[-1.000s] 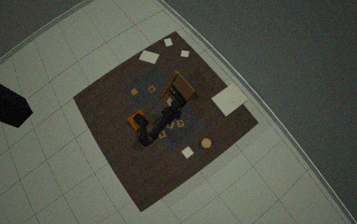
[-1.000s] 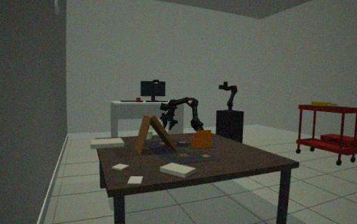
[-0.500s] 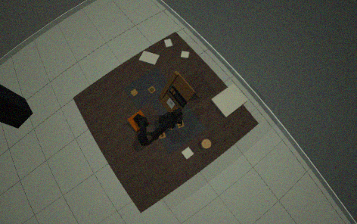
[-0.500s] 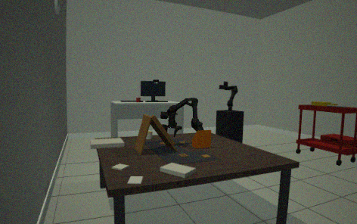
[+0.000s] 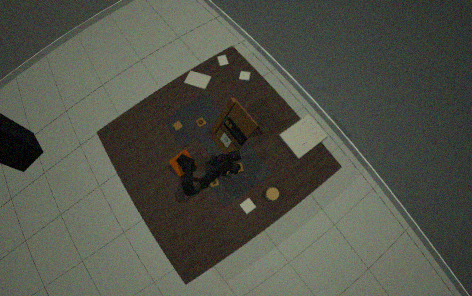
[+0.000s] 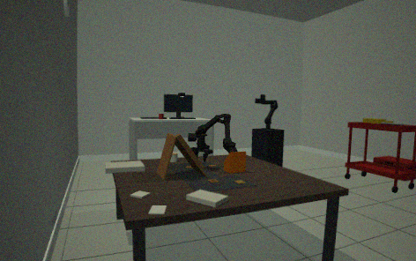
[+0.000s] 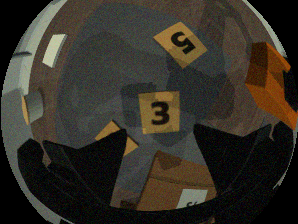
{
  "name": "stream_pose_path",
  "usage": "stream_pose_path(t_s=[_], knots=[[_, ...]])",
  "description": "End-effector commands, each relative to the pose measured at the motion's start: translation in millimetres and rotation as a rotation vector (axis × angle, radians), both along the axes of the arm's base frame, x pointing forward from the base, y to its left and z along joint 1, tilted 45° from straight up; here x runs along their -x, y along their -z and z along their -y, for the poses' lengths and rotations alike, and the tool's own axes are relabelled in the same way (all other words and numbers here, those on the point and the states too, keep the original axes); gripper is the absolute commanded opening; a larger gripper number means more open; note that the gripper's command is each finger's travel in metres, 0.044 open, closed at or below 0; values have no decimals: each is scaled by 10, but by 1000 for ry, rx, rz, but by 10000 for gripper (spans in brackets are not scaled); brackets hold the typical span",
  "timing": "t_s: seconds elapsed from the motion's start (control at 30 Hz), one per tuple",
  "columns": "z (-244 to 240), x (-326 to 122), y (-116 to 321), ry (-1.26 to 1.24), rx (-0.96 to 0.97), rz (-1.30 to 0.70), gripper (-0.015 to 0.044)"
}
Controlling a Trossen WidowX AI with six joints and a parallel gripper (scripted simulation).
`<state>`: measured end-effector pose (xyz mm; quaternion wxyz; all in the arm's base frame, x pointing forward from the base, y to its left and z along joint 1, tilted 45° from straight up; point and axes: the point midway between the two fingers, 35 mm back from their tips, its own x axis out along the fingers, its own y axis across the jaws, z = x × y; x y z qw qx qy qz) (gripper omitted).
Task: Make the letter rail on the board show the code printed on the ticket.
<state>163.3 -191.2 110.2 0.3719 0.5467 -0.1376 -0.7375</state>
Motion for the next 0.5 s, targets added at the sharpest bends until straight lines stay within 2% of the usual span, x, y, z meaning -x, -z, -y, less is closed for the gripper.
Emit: stream_pose_path(t_s=[0.0,0.47], knots=[[71,27,97,0,-4,-7,340],[200,74,212,0,-2,-8,340]])
